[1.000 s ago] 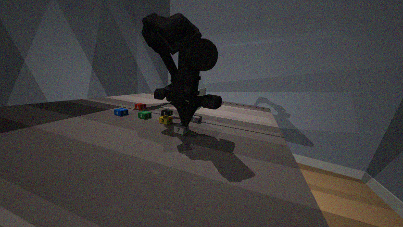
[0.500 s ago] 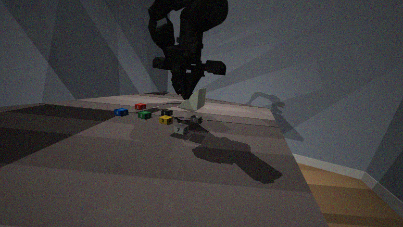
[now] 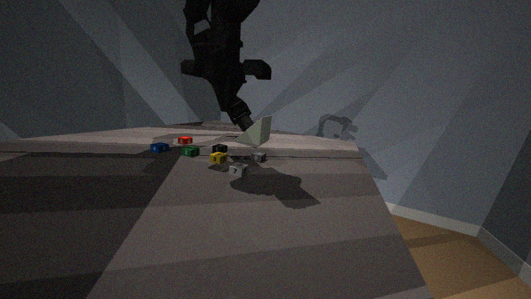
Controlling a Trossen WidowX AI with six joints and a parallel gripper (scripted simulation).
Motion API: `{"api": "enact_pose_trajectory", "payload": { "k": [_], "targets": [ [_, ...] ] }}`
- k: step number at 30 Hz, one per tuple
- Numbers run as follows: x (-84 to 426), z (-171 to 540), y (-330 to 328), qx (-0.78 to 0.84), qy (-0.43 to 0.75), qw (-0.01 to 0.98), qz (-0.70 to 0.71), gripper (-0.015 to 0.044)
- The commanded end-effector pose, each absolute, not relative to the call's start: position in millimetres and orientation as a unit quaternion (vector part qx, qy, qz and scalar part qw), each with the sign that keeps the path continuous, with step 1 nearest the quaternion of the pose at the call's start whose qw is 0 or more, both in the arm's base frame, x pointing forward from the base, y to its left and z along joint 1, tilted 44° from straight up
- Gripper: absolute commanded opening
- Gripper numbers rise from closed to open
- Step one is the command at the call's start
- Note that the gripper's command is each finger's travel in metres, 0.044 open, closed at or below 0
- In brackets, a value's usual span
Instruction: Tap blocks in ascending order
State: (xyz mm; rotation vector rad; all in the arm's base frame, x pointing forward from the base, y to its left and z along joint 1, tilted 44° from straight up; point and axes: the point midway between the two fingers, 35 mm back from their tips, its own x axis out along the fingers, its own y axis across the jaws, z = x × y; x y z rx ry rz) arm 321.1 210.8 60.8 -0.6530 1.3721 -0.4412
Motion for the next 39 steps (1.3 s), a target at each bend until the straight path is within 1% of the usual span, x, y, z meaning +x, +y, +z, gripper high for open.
{"api": "enact_pose_trajectory", "payload": {
  "k": [1, 9, 14, 17, 23, 29, 39],
  "targets": [
    [315, 105, 178, -0.29, 0.61, 0.711, -0.193, 0.002],
    [279, 169, 95, -0.297, 0.602, 0.716, -0.192, 0.002],
    [244, 191, 45, -0.302, 0.596, 0.718, -0.195, 0.002],
    [230, 195, 29, -0.304, 0.594, 0.718, -0.197, 0.002],
    [229, 194, 24, -0.304, 0.594, 0.718, -0.198, 0.002],
    [242, 140, -26, -0.292, 0.607, 0.704, -0.225, 0.002],
    [244, 133, -32, -0.291, 0.608, 0.703, -0.226, 0.002]
  ]
}}
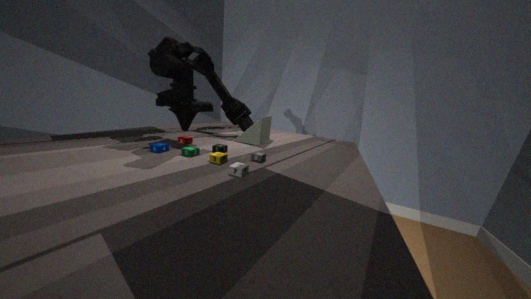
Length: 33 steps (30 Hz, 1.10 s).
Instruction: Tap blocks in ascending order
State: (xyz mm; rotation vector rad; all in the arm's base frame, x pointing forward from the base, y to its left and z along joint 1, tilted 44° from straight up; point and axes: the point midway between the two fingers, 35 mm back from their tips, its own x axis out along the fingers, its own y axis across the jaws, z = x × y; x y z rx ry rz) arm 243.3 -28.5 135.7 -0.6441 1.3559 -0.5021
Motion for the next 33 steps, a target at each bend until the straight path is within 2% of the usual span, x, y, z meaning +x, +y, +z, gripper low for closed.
{"api": "enact_pose_trajectory", "payload": {
  "k": [1, 19, 26, 29, 33],
  "targets": [
    [244, 132, -34, -0.291, 0.608, 0.703, -0.226, 0.002],
    [247, 117, -48, -0.292, 0.607, 0.703, -0.227, 0.002],
    [242, 138, -28, -0.291, 0.608, 0.703, -0.226, 0.002],
    [248, 135, -18, -0.293, 0.61, 0.704, -0.217, 0.0099],
    [264, 119, 29, -0.3, 0.619, 0.703, -0.182, 0.0204]
  ]
}}
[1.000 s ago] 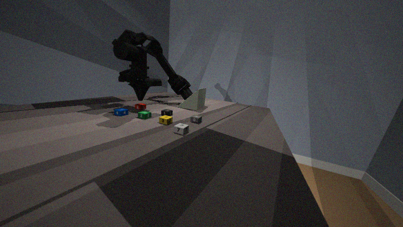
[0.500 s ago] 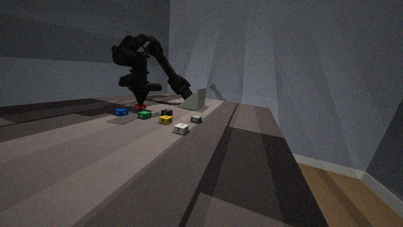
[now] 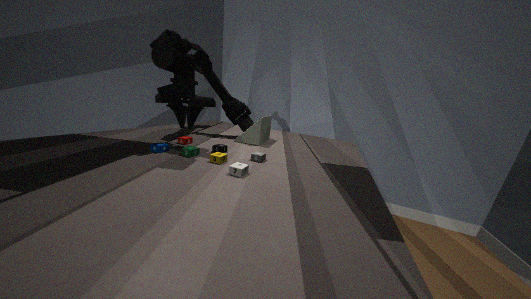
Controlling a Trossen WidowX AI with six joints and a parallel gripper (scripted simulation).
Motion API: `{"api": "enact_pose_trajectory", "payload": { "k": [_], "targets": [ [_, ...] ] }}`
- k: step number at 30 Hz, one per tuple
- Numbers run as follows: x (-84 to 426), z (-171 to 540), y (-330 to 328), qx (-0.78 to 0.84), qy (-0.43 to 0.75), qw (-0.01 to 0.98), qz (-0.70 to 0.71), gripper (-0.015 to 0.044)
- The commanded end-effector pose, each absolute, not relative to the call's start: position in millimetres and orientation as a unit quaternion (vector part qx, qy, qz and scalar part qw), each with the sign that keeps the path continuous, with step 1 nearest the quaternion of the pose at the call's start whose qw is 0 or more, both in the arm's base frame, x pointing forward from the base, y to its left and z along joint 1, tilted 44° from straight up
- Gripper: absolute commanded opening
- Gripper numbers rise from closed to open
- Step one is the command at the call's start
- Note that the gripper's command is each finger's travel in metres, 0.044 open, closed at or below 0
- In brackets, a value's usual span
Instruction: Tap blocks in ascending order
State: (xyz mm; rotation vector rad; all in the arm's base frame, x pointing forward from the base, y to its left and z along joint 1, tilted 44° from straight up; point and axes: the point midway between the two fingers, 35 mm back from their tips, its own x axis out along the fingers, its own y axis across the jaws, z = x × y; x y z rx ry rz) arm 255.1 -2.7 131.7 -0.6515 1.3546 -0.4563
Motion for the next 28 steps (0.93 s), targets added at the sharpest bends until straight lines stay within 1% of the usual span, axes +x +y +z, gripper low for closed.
{"api": "enact_pose_trajectory", "payload": {
  "k": [1, 7, 8, 13, 19, 23, 28],
  "targets": [
    [267, 115, 40, -0.302, 0.621, 0.702, -0.174, 0.023],
    [276, 91, 99, -0.295, 0.626, 0.702, -0.168, 0.0387],
    [276, 85, 112, -0.293, 0.626, 0.703, -0.169, 0.04],
    [265, 49, 178, -0.286, 0.626, 0.703, -0.181, 0.04],
    [230, -3, 247, -0.283, 0.617, 0.705, -0.207, 0.04],
    [213, -22, 265, -0.283, 0.611, 0.706, -0.218, 0.04],
    [212, -23, 266, -0.283, 0.611, 0.706, -0.219, 0.04]
  ]
}}
